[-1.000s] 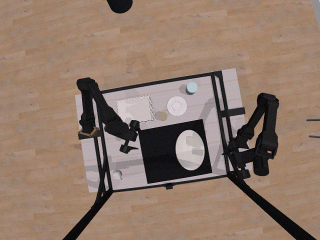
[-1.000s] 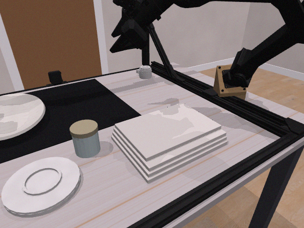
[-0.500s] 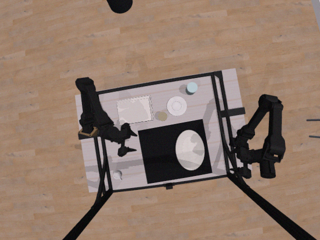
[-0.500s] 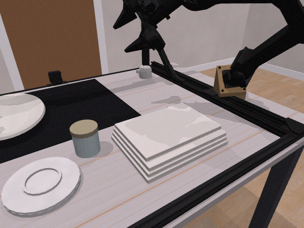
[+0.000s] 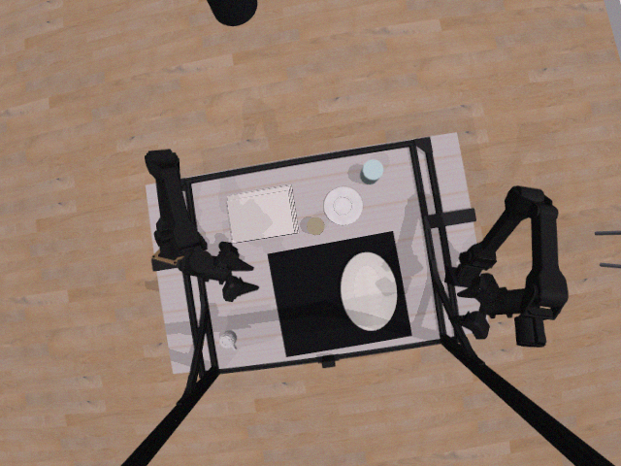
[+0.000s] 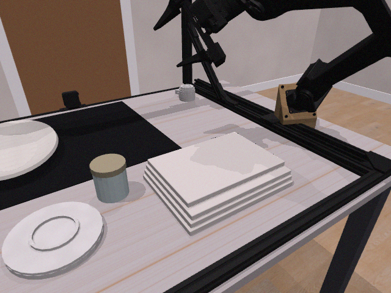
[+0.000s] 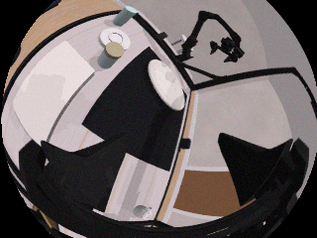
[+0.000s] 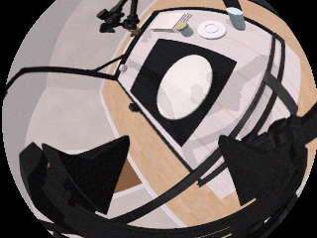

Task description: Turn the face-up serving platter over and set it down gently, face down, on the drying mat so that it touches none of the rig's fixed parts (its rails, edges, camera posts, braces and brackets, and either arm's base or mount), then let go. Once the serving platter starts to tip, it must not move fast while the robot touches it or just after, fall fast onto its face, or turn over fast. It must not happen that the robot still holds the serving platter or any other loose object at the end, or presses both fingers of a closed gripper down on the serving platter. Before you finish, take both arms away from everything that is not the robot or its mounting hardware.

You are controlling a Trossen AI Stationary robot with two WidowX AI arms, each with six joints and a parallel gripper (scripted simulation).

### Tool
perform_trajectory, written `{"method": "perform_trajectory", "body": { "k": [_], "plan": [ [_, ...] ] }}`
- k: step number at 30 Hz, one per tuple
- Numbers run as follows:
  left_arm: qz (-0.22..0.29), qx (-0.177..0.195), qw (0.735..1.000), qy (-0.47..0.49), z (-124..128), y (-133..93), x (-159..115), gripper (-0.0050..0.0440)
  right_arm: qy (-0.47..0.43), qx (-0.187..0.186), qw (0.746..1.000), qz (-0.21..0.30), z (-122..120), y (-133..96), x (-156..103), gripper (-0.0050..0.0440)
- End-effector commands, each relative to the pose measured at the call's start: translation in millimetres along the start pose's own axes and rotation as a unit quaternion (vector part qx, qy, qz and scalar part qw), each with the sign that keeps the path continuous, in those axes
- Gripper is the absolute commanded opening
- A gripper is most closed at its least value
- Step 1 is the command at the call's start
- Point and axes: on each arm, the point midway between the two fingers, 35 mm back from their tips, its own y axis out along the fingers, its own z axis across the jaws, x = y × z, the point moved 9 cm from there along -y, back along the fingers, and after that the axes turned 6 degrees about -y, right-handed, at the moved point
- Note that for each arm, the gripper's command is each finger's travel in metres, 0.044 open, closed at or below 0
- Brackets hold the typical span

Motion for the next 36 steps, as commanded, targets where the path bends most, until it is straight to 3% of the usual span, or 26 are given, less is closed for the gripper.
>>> {"method": "perform_trajectory", "body": {
  "k": [1,11,20,22,27,36],
  "plan": [
    [-0.017,-0.001,0.998,-0.067,7,-7,-9,0.044,0.059,-0.012,0.998,-0.021,-3,-5,-5,0.044],
    [-0.044,-0.022,0.974,-0.222,20,-22,-22,0.044,0.211,-0.013,0.976,-0.059,-14,-14,-14,0.044],
    [-0.045,-0.023,0.973,-0.225,20,-23,-22,0.044,0.214,-0.013,0.975,-0.06,-15,-14,-14,0.044],
    [-0.045,-0.023,0.973,-0.225,20,-23,-22,0.044,0.219,-0.017,0.974,-0.058,-16,-6,-11,0.044],
    [-0.045,-0.023,0.973,-0.225,20,-23,-22,0.044,0.256,-0.042,0.965,-0.047,-29,44,7,0.044],
    [-0.045,-0.023,0.973,-0.225,20,-23,-22,0.044,0.257,-0.043,0.964,-0.047,-30,46,7,0.044]
  ]
}}
